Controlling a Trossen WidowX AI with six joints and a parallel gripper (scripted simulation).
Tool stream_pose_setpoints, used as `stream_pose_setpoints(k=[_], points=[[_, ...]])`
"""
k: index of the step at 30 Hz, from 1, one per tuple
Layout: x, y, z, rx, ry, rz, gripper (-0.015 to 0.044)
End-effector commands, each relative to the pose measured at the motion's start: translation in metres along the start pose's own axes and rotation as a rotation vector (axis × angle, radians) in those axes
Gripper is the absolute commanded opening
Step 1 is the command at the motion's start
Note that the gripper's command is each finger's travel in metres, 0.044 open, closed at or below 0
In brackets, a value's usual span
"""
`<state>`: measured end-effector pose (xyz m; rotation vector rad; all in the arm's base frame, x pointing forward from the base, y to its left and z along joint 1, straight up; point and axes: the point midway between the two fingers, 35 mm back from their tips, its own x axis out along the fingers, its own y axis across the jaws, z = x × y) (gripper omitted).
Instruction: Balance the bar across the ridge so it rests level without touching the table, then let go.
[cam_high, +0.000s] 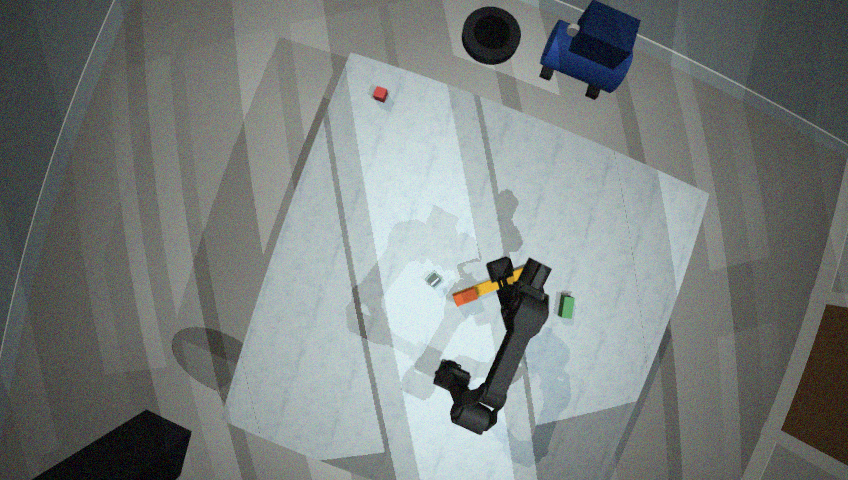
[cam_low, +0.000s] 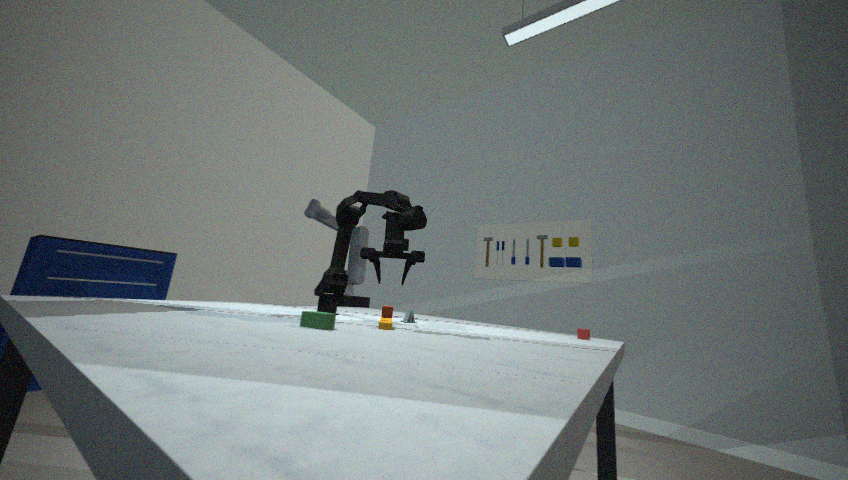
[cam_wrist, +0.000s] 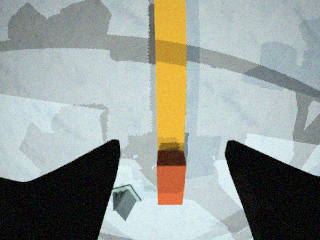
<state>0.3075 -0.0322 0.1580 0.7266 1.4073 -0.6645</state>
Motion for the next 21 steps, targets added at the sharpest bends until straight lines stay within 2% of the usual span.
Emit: stream_pose_setpoints(k=[1,7,16,21], points=[[0.006,-0.001,-0.006,-0.032,0.006,-0.035,0.0315],[0.017,0.0,-0.006,-0.032,0.006,-0.035,0.0315],[0.079,-0.003,-0.006,-0.032,0.006,-0.035,0.0315],[0.084,-0.004,-0.007,-0.032,0.007,-0.035,0.0315]])
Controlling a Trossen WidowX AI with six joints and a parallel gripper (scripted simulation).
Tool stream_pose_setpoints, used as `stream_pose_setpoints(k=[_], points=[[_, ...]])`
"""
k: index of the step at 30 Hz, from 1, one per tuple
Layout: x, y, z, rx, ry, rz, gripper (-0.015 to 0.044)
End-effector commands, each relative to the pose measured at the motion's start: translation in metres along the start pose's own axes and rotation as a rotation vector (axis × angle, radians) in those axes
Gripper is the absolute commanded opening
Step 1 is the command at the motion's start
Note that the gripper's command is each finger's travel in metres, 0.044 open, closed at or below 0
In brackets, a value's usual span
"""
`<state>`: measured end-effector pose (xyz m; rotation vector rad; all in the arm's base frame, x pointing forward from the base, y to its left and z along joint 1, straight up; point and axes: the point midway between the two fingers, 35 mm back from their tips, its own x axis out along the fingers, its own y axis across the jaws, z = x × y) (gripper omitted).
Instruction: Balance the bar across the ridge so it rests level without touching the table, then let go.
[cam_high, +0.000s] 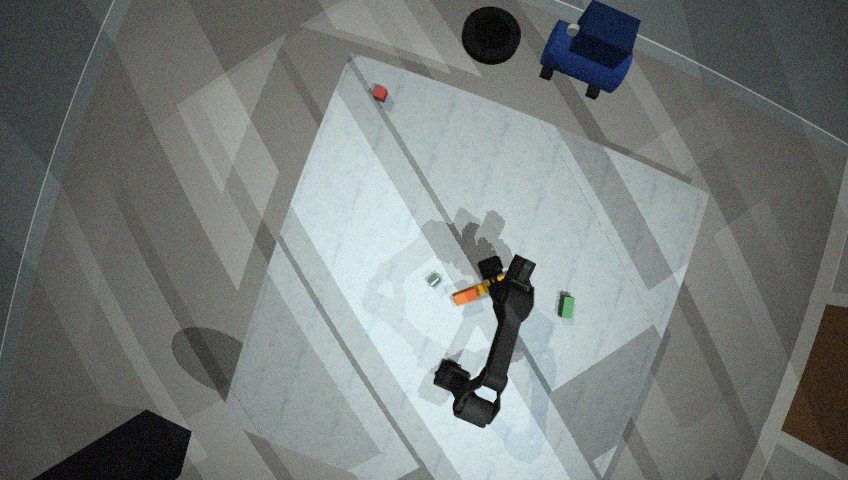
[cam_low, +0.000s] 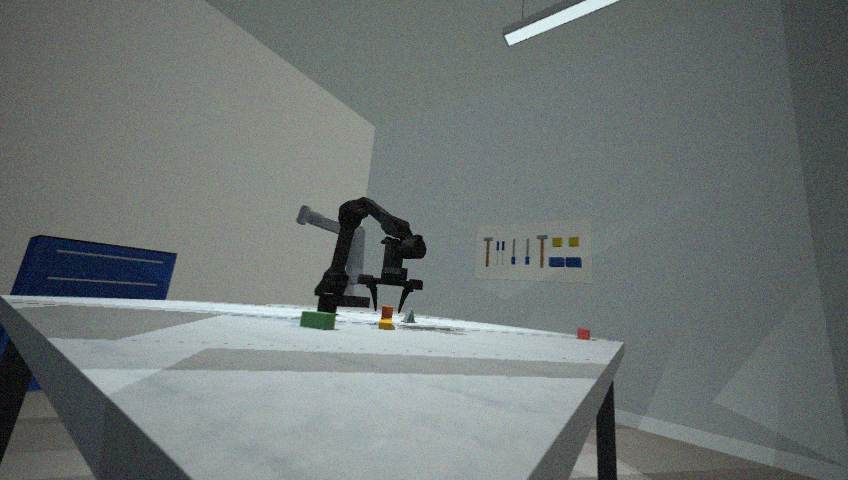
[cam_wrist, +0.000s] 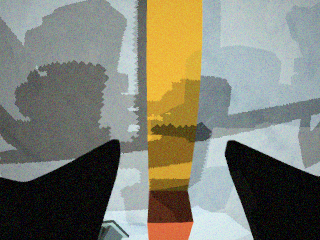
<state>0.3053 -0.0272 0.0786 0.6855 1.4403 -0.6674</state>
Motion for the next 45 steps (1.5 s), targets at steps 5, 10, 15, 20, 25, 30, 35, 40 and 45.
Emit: stream_pose_setpoints(k=[5,10,15,20,25,30,35,40,45], points=[[0.009,0.0,0.0,-0.004,-0.005,0.0,0.0315],[0.017,0.0,0.001,-0.004,-0.005,0.0,0.0315],[0.025,0.0,0.0,-0.004,-0.005,0.0,0.0315],[0.031,0.0,0.0,-0.004,-0.005,0.0,0.0315],[0.031,0.0,0.0,-0.004,-0.005,0.0,0.0315],[0.031,0.0,0.0,-0.004,-0.005,0.0,0.0315],[0.031,0.0,0.0,-0.004,-0.005,0.0,0.0315],[0.03,0.0,0.0,0.0,-0.004,0.003,0.021],[0.03,0.0,0.0,0.0,-0.004,0.003,0.0138]])
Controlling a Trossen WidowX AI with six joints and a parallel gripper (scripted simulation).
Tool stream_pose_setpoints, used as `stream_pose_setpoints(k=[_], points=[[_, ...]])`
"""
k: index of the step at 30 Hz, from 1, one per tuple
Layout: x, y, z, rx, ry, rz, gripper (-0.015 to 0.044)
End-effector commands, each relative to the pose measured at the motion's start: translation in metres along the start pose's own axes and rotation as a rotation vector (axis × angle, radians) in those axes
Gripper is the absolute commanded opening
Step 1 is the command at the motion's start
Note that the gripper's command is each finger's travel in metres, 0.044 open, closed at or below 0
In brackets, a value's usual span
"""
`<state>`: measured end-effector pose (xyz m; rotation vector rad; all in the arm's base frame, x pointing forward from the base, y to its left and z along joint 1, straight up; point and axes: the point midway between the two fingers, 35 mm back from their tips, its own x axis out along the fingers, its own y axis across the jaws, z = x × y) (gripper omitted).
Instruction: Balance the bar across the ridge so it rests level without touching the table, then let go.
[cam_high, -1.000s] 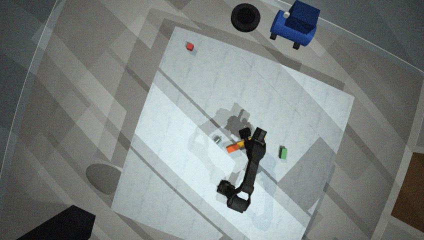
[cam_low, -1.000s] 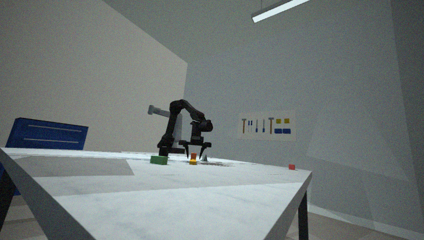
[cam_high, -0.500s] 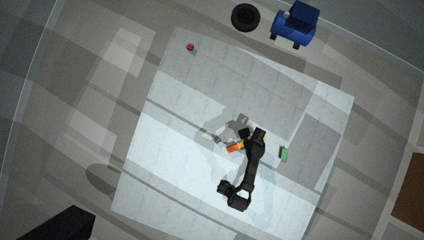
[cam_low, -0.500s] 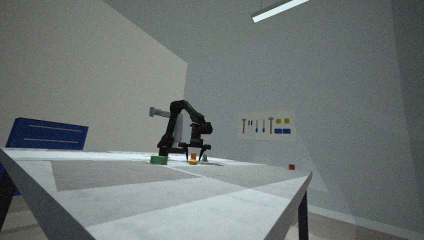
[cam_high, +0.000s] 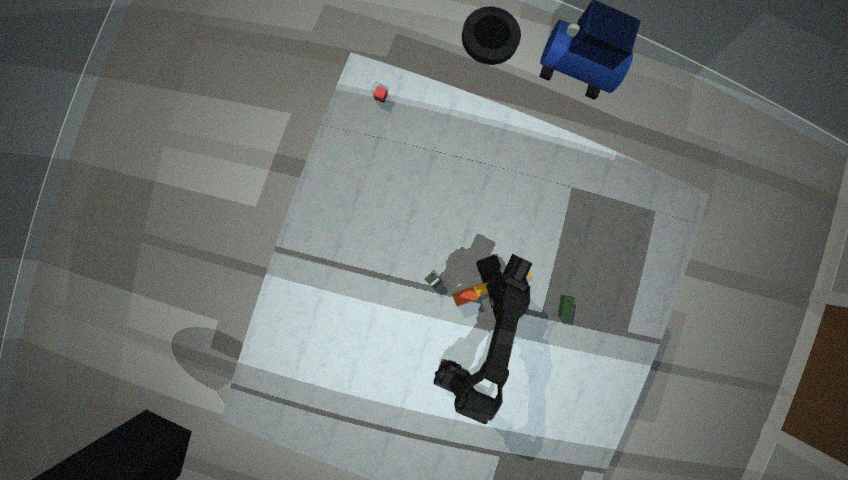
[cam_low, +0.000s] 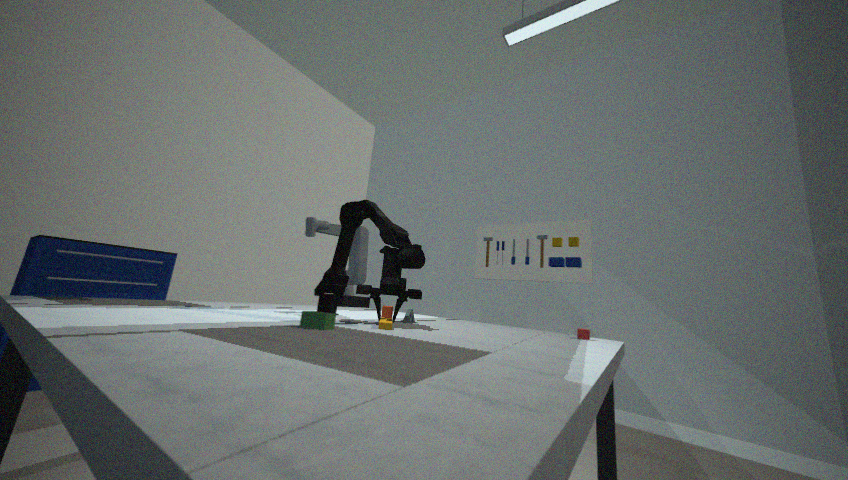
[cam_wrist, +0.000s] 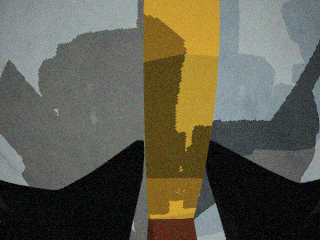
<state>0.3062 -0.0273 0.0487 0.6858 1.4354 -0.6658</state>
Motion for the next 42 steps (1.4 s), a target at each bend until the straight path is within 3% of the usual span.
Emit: stream_pose_setpoints(k=[1,5,9,42], points=[[0.0,0.0,0.0,0.0,0.0,0.0,0.0131],[0.0,0.0,0.0,0.0,0.0,0.0,0.0104],[-0.006,0.001,0.001,0.0,0.0,0.0,0.0],[-0.091,0.001,0.001,-0.003,-0.001,-0.002,0.0]])
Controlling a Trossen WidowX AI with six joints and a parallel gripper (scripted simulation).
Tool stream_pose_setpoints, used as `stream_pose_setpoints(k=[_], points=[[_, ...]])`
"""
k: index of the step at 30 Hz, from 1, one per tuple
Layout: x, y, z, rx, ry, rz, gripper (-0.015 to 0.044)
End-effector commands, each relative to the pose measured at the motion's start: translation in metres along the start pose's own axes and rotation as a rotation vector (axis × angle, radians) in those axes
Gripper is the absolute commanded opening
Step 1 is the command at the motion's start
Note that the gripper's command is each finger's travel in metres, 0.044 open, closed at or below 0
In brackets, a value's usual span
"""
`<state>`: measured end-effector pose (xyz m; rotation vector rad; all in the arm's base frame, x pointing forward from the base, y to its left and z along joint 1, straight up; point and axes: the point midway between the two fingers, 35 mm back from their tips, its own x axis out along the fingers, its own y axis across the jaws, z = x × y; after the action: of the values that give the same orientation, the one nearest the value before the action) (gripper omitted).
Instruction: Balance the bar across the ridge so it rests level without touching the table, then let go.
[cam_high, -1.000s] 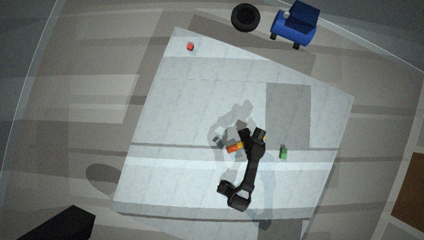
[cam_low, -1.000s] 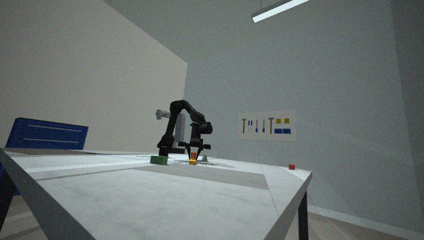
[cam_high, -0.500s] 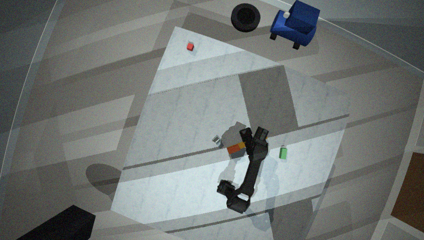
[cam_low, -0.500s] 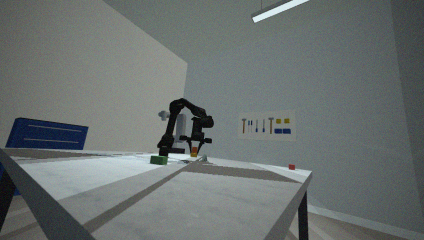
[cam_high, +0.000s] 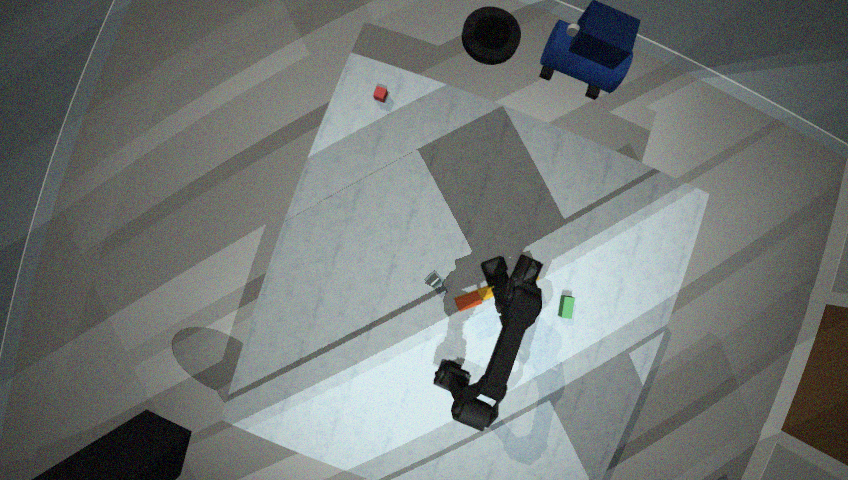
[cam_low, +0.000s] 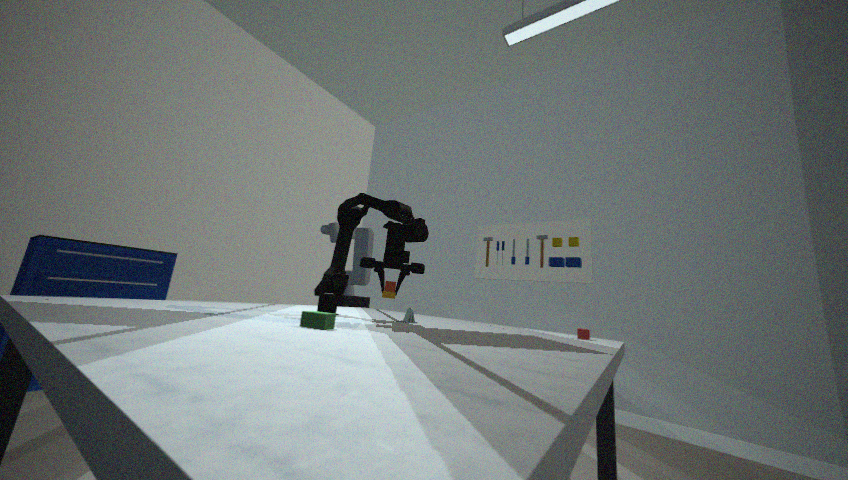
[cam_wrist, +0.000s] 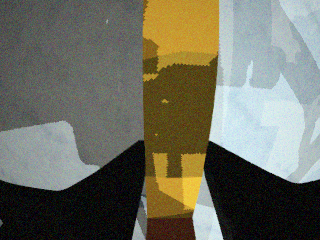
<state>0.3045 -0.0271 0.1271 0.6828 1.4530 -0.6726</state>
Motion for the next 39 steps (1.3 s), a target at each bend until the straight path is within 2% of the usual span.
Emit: stream_pose_setpoints(k=[1,7,24,39], points=[[-0.016,0.0,0.0,-0.004,-0.015,0.01,0.0],[-0.02,0.003,-0.005,0.043,-0.014,0.011,0.0],[-0.02,0.042,-0.06,0.573,-0.005,0.016,0.0],[-0.021,0.054,-0.116,1.009,0.004,0.016,0.0]])
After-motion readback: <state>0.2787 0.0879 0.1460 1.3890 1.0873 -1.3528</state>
